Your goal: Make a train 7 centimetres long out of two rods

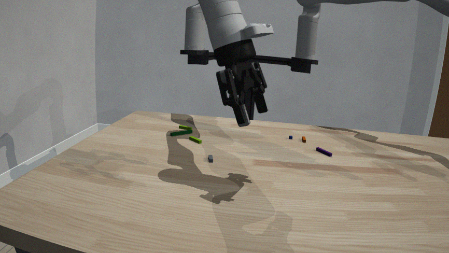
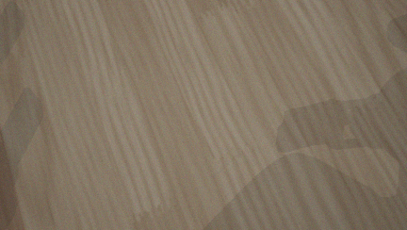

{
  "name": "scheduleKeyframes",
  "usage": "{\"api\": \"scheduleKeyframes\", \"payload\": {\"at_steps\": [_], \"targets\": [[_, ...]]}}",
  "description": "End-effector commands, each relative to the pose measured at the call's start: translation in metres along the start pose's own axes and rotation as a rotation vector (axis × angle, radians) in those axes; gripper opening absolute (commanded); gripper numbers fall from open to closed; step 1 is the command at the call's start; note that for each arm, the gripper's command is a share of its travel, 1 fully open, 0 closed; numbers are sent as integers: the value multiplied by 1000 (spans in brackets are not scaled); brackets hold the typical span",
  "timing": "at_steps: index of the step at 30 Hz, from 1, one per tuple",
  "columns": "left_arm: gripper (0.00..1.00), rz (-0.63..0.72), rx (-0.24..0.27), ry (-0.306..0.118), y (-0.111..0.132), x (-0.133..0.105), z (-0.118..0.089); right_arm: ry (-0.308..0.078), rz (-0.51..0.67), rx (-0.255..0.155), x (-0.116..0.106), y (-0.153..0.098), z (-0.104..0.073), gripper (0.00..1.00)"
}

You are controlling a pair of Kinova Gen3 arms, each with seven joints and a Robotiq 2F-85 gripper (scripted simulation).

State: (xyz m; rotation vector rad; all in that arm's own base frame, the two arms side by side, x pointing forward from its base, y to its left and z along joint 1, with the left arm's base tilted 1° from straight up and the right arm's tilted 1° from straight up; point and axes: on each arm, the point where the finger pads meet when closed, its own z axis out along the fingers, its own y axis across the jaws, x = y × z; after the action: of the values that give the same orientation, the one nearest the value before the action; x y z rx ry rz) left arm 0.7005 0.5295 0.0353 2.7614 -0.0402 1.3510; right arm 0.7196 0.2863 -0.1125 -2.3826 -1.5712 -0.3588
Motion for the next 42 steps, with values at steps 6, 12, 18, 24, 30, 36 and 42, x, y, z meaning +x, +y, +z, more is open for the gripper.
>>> {"api": "scheduleKeyframes", "payload": {"at_steps": [6,12,18,24,30,36,42], "targets": [[1000,-189,-74,23,88,18,60,-8,-2,-46,-47,50,-45,1000],[1000,-260,-97,21,120,20,78,-27,-7,-91,-112,98,-99,1000],[1000,-318,-113,15,146,20,92,-46,-13,-124,-170,128,-144,1000],[1000,-402,-133,2,183,17,110,-85,-26,-168,-260,153,-209,1000],[1000,-486,-147,-17,220,12,125,-98,-31,-177,-309,161,-245,1000],[1000,-546,-154,-34,246,7,135,-108,-36,-184,-334,162,-262,1000],[1000,-634,-158,-64,284,-4,147,-122,-42,-193,-370,161,-287,1000]]}}
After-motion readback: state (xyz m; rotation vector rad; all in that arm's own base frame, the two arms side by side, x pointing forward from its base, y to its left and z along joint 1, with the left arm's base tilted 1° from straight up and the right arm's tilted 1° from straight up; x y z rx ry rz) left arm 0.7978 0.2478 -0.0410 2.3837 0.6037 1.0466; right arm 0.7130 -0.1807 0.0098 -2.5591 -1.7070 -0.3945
